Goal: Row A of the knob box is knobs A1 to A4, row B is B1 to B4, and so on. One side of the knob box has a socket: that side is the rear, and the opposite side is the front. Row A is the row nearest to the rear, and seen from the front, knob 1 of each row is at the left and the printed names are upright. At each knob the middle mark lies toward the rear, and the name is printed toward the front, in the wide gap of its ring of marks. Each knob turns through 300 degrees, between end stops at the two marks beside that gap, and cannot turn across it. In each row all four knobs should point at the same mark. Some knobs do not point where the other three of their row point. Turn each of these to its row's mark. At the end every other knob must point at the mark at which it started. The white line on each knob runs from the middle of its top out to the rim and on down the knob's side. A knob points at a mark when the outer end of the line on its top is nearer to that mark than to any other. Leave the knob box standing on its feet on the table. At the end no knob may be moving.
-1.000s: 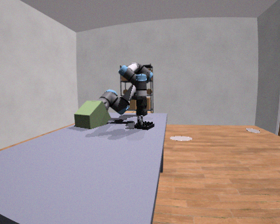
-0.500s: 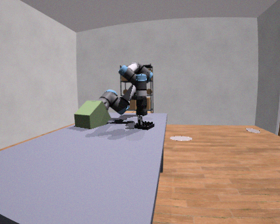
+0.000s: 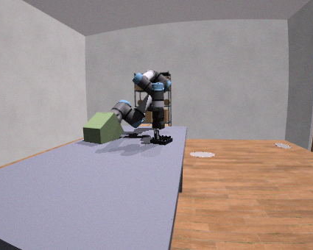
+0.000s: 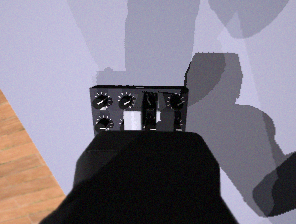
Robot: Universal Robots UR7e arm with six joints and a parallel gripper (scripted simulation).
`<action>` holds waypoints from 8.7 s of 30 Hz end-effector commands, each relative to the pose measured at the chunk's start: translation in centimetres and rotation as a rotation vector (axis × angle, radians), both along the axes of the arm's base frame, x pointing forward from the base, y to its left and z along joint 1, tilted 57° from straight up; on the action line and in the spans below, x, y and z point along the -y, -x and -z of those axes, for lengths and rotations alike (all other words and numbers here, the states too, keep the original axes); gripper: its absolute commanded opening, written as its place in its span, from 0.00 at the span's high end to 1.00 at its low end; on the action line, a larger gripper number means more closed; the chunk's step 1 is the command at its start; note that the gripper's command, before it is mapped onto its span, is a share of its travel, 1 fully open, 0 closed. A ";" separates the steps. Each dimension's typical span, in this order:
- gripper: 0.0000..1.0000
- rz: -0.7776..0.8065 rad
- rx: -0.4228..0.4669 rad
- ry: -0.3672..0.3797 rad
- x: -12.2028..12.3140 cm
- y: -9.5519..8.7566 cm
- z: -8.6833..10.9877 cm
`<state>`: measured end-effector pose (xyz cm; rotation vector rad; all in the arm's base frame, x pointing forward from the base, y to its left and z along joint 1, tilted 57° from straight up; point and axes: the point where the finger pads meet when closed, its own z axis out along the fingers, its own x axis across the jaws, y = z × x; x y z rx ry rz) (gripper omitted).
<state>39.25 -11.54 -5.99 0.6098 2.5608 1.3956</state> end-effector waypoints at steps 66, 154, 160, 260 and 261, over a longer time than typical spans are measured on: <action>0.70 0.318 -0.441 -0.189 0.1 0.0 0.0; 0.70 0.866 -1.204 -0.517 0.1 0.0 0.0; 0.70 0.866 -1.204 -0.517 0.1 0.0 0.0; 0.54 0.653 -0.907 -0.389 3.3 1.5 -2.1; 0.54 0.638 -0.886 -0.380 3.3 1.5 -2.1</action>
